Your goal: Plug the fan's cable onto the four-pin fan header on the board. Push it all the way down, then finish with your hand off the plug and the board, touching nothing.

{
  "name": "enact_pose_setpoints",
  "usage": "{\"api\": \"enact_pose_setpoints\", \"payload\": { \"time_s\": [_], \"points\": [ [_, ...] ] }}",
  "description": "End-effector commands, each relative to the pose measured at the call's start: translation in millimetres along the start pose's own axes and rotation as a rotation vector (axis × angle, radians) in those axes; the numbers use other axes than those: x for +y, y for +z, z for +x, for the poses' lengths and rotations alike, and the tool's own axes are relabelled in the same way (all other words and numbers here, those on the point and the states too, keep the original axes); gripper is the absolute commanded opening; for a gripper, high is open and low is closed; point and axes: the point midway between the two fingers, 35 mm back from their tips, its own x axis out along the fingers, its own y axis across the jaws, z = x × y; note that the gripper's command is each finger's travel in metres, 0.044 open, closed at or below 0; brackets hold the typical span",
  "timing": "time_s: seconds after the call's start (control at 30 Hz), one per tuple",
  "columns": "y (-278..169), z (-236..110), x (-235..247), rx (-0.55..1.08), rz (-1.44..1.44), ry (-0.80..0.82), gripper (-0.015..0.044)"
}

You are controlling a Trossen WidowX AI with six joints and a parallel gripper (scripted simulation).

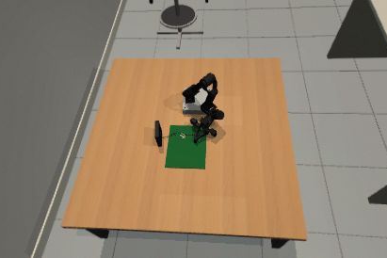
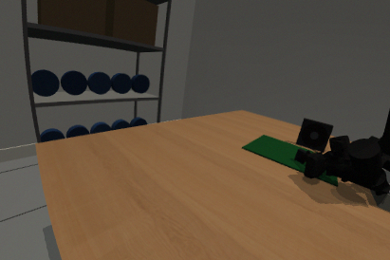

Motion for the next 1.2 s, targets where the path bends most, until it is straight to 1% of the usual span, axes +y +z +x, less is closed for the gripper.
{"api": "enact_pose_setpoints", "payload": {
  "time_s": [0.0,0.4,0.57,0.6,1.17],
  "points": [
    [0.0,0.0,-0.2,0.0,-0.001,0.0,0.0],
    [0.0,0.0,-0.2,0.0,-0.001,0.0,0.0],
    [0.0,0.0,0.0,0.0,0.0,0.0,0.0131],
    [0.0,0.0,0.0,0.0,0.0,0.0,0.014],
    [0.0,0.0,0.0,0.0,0.0,0.0,0.014]
  ]
}}
